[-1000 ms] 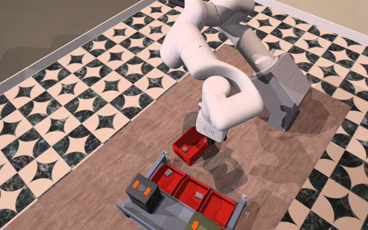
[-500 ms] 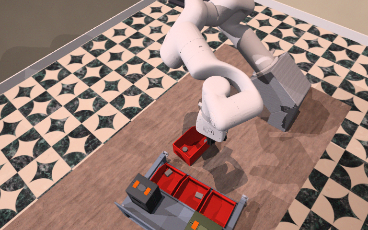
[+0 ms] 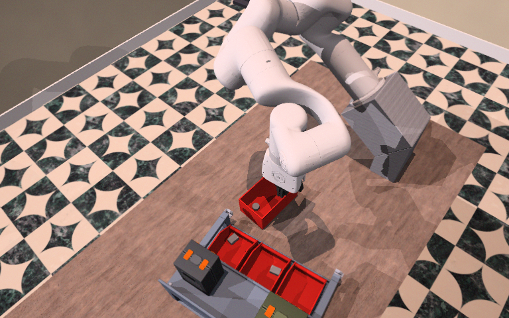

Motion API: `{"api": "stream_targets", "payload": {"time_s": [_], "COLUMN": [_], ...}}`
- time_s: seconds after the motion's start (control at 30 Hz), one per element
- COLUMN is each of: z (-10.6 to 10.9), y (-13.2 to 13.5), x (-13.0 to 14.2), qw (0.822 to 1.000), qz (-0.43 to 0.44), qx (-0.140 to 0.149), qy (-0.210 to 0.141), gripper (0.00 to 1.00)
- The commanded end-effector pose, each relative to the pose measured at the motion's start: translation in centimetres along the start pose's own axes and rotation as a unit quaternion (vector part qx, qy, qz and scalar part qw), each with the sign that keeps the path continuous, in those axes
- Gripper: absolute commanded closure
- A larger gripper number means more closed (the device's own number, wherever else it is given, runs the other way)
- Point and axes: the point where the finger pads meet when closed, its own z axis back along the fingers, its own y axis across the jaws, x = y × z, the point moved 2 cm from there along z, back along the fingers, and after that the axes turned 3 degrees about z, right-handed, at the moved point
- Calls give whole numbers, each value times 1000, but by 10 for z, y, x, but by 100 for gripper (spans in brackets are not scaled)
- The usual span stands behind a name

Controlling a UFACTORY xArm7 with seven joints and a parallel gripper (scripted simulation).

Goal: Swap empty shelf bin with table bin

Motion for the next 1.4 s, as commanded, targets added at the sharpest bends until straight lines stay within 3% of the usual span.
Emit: {"api": "stream_targets", "payload": {"time_s": [0.0,0.17,0.23,0.6,1.37], "z": [-9,-26,-26,-58,-64], "y": [-25,-60,-60,-116,-124], "x": [-5,-18,-18,-58,-67], "qw": [1000,999,999,997,996], "qz": [-16,-39,-39,-81,-89], "qx": [-1,-3,-3,3,5], "qy": [-7,-8,-8,1,4], "gripper": [100,100,100,100,100]}}
